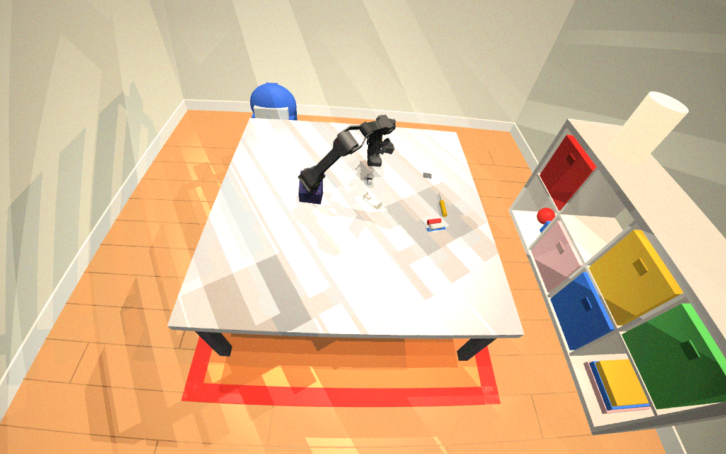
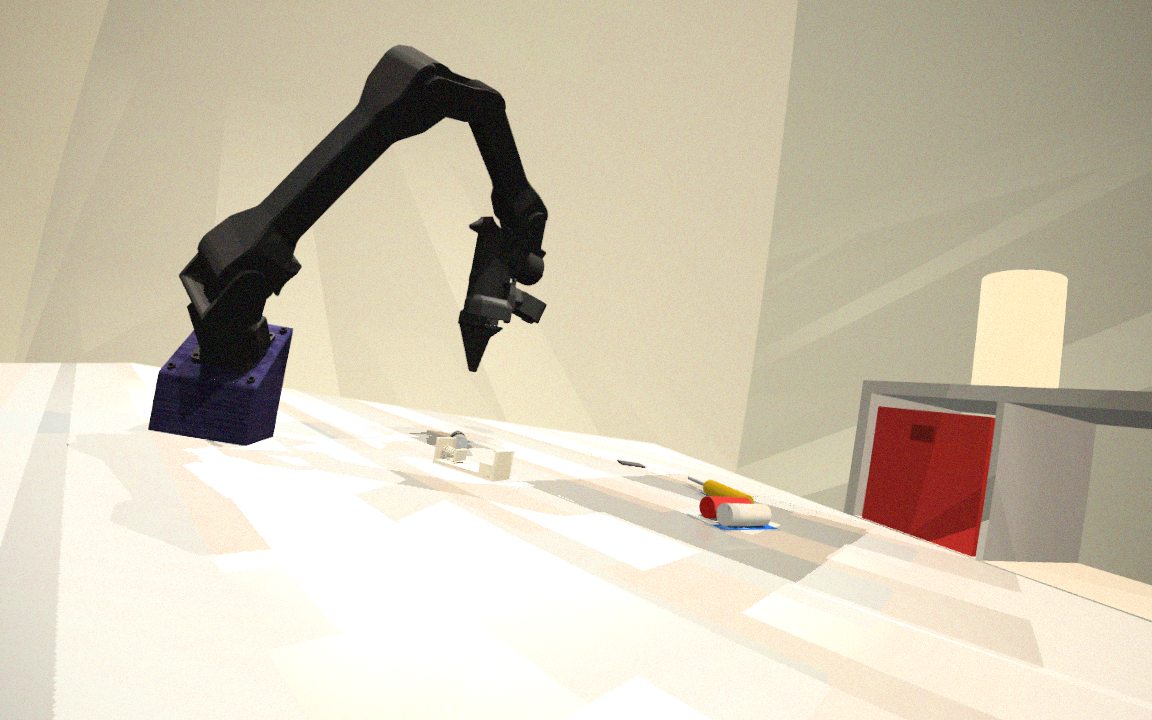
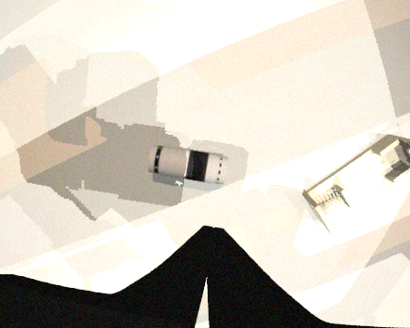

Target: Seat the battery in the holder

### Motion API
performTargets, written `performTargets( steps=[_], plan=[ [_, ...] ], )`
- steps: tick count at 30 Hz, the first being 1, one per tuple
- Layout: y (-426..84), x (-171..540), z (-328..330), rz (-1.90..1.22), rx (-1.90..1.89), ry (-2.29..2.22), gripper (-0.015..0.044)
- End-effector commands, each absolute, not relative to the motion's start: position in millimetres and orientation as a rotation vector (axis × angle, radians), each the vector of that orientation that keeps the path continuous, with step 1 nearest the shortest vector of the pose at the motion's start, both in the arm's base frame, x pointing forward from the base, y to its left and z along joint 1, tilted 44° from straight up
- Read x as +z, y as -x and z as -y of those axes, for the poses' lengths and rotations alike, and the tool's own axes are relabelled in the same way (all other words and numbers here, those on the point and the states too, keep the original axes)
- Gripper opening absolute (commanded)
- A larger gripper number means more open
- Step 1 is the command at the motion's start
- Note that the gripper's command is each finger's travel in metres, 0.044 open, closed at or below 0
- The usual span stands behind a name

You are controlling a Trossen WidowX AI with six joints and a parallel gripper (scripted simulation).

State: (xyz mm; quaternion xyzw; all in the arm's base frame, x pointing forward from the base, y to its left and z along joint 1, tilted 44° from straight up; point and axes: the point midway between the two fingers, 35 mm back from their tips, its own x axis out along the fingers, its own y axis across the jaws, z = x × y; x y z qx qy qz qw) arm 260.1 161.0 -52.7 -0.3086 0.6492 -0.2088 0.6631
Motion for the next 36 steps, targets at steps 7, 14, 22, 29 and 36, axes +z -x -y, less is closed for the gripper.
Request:
performTargets(
  steps=[7,14,22,29,36],
  plan=[
    [-261.4,-69.4,-153.8,-1.582,-0.166,1.022,0.0157],
    [-262.2,-94.8,-141.2,-1.673,0.375,1.512,0.0241],
    [-261.4,-113.6,-130.6,-1.654,0.847,1.868,0.0241],
    [-261.4,-113.6,-130.6,-1.654,0.847,1.868,0.0241],
    [-262.0,-116.8,-127.9,-1.654,0.847,1.868,0.0241]
  ],
)
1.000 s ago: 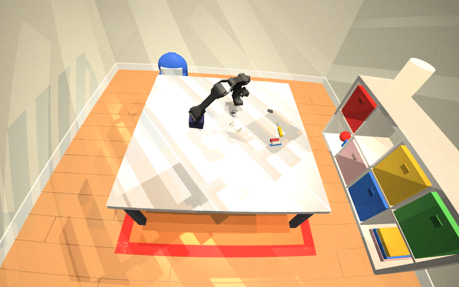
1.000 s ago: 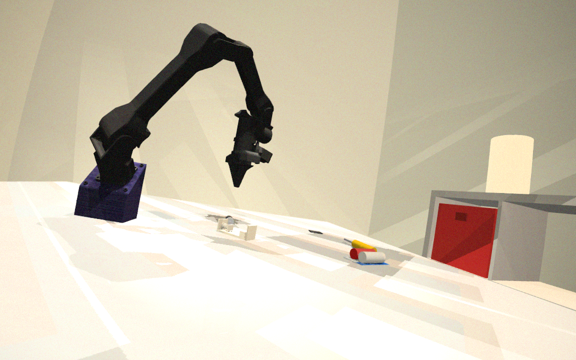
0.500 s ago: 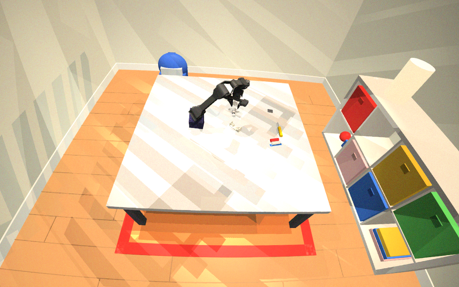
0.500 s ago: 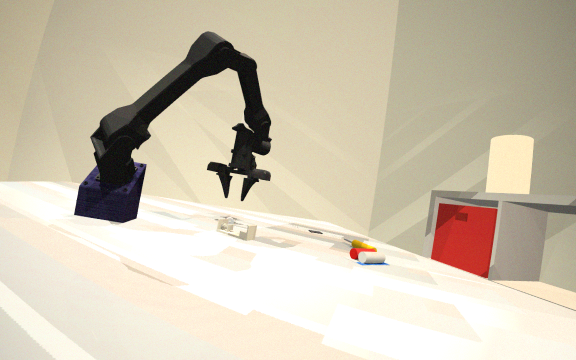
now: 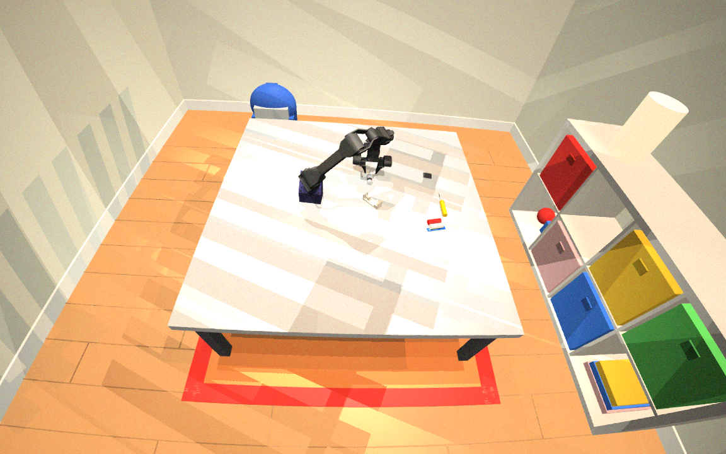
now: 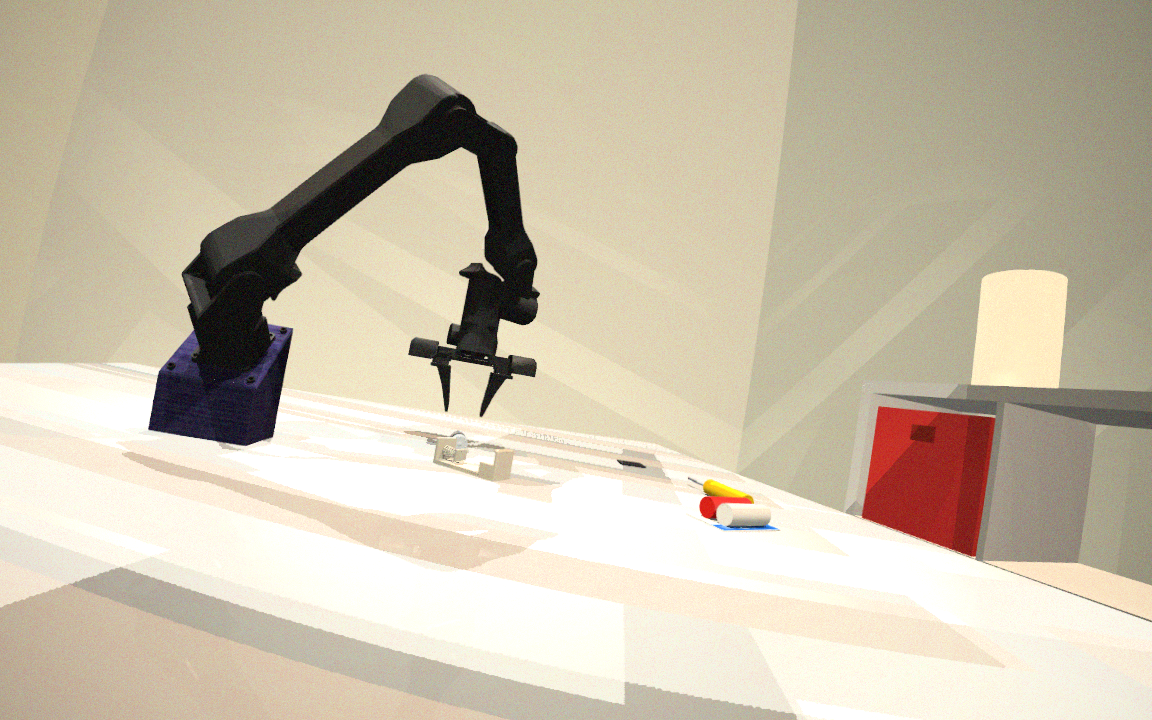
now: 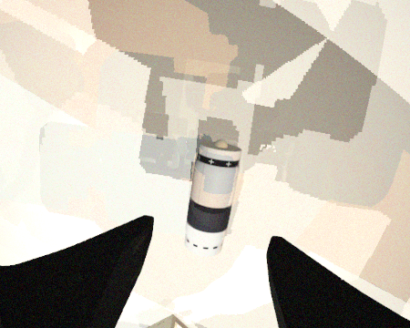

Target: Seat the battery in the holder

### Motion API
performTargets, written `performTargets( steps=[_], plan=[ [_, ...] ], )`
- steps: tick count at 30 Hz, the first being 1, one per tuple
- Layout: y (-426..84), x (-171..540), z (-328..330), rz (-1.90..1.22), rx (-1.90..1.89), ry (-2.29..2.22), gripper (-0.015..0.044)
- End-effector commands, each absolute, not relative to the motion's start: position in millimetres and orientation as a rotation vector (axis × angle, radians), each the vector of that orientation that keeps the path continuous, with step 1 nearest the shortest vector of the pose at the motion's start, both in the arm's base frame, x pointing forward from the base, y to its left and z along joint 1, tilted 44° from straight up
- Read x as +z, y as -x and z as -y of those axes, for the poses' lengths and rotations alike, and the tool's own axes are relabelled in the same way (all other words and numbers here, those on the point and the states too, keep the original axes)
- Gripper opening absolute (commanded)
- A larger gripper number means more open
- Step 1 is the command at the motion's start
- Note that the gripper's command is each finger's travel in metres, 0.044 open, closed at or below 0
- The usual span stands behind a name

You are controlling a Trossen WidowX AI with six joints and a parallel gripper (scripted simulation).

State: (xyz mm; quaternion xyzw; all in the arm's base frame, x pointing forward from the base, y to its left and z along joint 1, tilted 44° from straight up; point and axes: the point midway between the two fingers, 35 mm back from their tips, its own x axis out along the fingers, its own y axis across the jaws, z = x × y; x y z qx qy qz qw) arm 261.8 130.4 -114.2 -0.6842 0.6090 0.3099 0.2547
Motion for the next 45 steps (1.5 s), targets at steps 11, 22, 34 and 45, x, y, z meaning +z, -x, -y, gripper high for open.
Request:
performTargets(
  steps=[11,22,34,45],
  plan=[
    [-263.8,-130.1,-115.8,-1.654,0.847,1.868,0.0241],
    [-264.8,-142.9,-103.3,-1.655,0.846,1.869,0.0241],
    [-264.9,-150.1,-95.8,-1.656,0.845,1.869,0.0136],
    [-264.8,-145.7,-100.4,-1.655,0.845,1.869,0.0079]
  ],
)
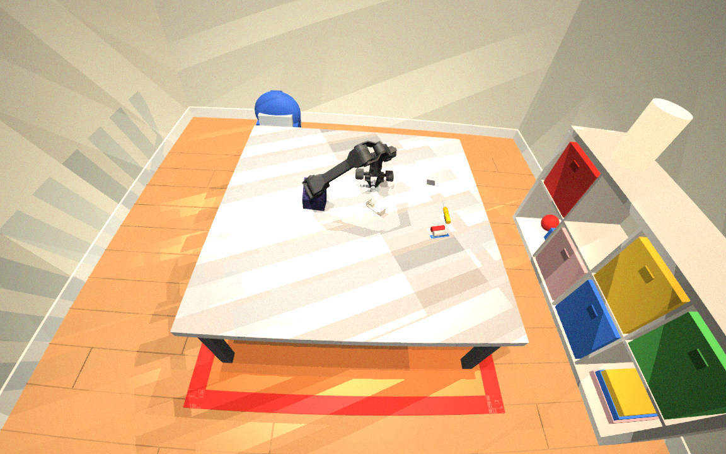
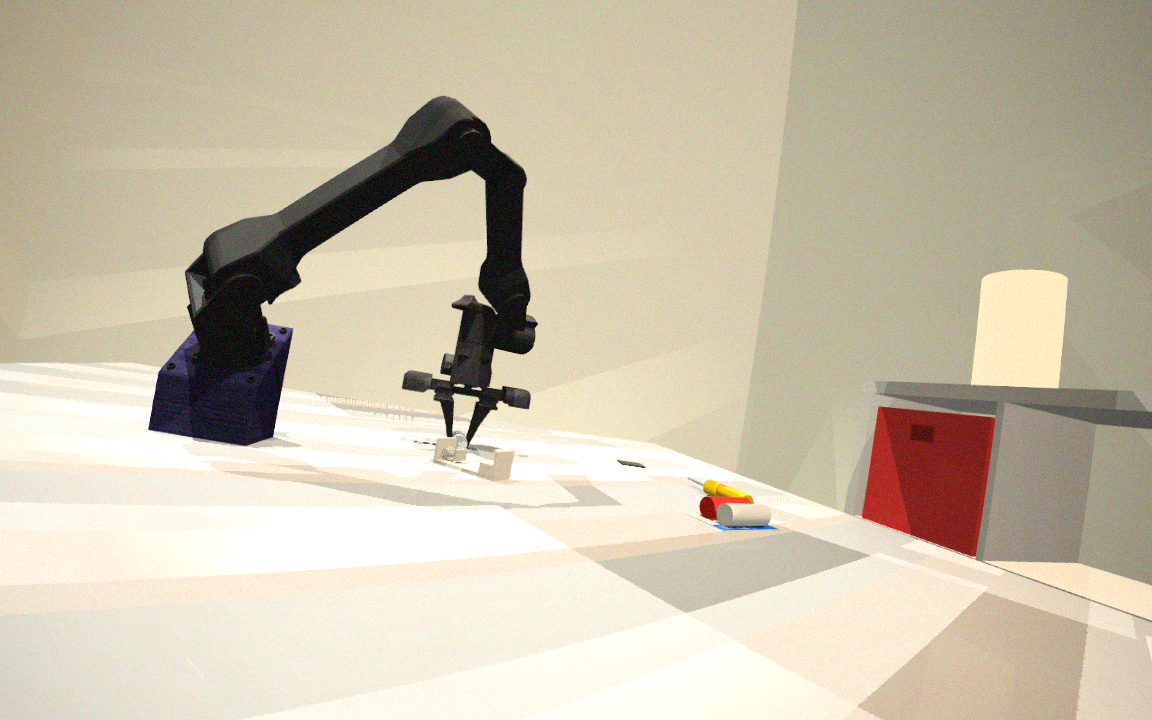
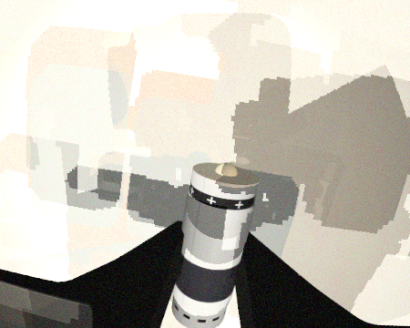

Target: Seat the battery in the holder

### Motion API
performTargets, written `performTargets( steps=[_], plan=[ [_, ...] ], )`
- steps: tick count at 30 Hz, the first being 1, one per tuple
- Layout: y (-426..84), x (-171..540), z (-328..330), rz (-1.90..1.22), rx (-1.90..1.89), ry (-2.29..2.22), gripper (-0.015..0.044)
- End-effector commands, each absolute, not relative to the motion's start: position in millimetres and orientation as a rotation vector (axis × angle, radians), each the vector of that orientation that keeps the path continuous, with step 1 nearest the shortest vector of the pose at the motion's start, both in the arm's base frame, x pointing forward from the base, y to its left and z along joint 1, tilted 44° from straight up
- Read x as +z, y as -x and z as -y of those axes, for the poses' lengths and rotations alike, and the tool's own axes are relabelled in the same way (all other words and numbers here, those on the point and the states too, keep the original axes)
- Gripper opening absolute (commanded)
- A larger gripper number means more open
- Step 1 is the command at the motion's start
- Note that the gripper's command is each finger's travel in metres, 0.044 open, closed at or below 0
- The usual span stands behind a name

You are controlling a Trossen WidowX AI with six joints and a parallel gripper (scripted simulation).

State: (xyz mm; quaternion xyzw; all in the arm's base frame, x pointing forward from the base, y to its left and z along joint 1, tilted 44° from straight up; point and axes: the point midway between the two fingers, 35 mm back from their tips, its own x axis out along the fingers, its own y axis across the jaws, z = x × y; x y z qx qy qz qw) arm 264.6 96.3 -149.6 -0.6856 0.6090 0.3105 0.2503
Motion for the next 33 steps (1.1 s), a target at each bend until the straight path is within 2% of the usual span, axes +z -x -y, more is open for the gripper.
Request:
performTargets(
  steps=[1,10,21,33],
  plan=[
    [-264.6,-140.1,-106.1,-1.655,0.846,1.869,0.0079],
    [-262.4,-111.6,-129.5,-1.659,0.811,1.842,0.0079],
    [-276.4,-77.5,-108.9,-1.662,0.249,1.399,0.0079],
    [-286.0,-41.1,-82.5,-1.534,-0.303,0.873,0.0079]
  ],
)
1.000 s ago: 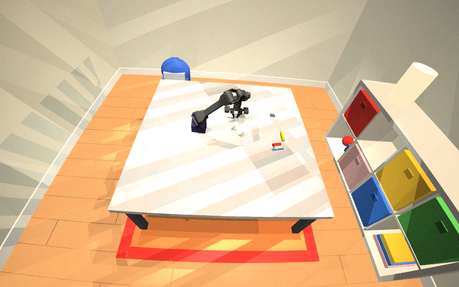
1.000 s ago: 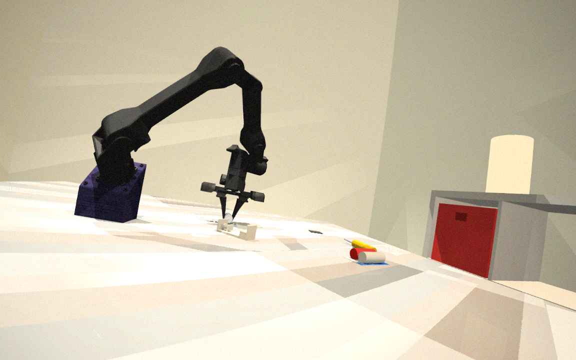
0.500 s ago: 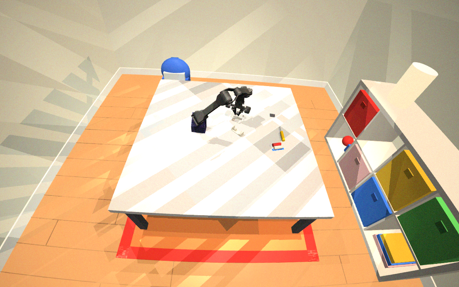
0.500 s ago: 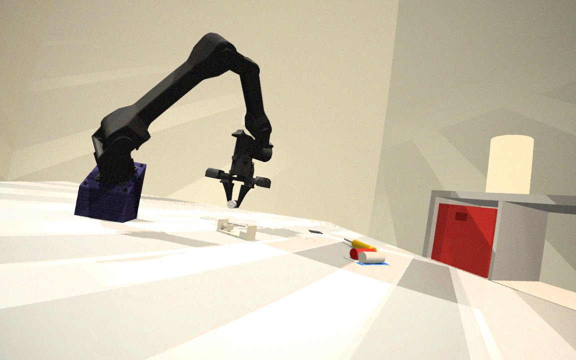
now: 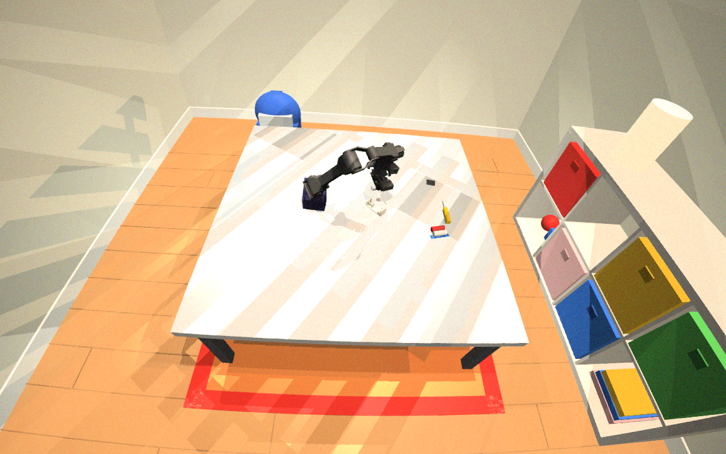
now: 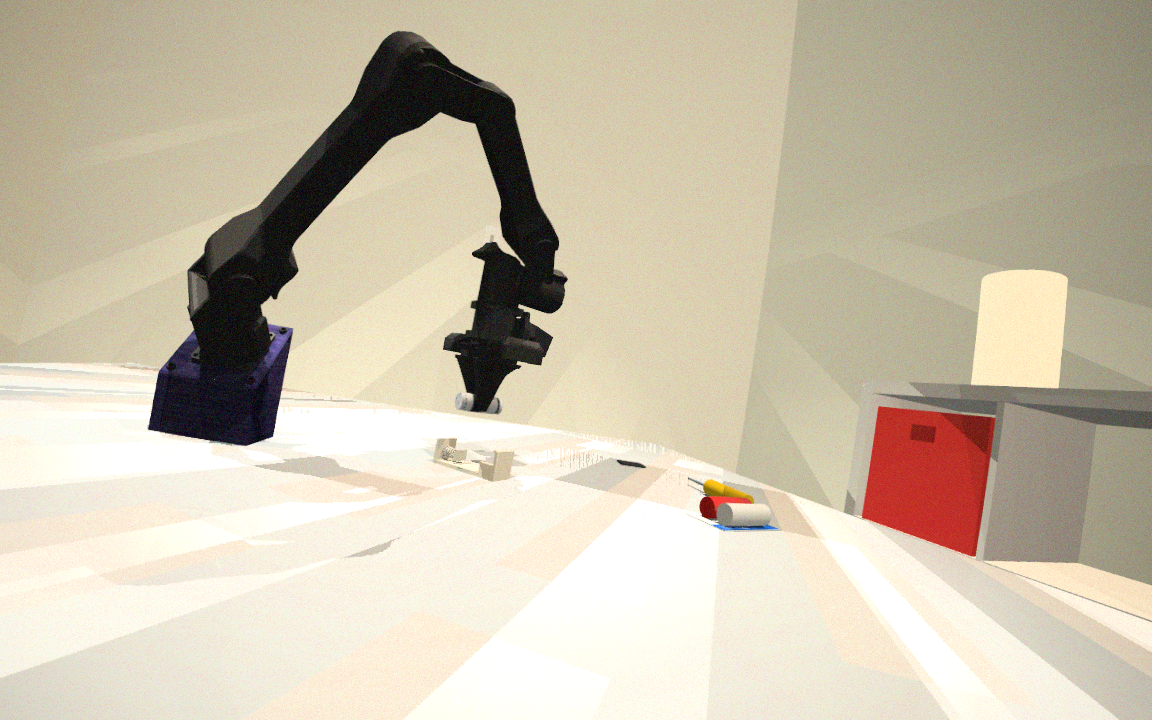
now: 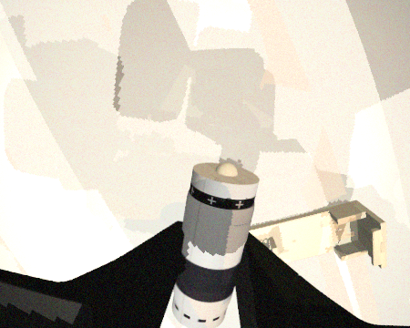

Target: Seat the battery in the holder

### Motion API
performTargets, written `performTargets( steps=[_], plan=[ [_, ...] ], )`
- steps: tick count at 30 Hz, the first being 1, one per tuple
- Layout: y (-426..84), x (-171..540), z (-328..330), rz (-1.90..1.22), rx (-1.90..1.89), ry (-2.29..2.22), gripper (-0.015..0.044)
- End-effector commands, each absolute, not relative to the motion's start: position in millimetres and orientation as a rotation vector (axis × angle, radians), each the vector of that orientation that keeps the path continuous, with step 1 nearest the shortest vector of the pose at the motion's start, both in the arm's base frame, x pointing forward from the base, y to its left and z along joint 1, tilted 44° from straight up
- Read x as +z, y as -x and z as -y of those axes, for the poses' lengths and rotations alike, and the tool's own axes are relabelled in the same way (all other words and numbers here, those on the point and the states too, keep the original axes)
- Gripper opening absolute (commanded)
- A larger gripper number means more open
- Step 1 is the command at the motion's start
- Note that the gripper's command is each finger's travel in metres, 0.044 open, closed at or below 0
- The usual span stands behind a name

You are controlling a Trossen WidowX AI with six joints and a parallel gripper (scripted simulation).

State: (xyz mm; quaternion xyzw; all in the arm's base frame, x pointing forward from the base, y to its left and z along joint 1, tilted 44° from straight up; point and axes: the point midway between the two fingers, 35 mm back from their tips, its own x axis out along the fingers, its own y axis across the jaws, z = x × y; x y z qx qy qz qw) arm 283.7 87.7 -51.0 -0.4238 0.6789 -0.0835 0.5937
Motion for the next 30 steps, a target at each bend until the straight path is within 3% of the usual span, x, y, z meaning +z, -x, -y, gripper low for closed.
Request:
performTargets(
  steps=[1,17,30],
  plan=[
    [-286.6,-38.1,-80.2,-1.517,-0.345,0.828,0.0079],
    [-289.5,6.8,-41.0,-1.161,-0.945,0.109,0.0079],
    [-294.6,-3.7,-29.7,-1.065,-0.943,0.122,0.0079]
  ],
)
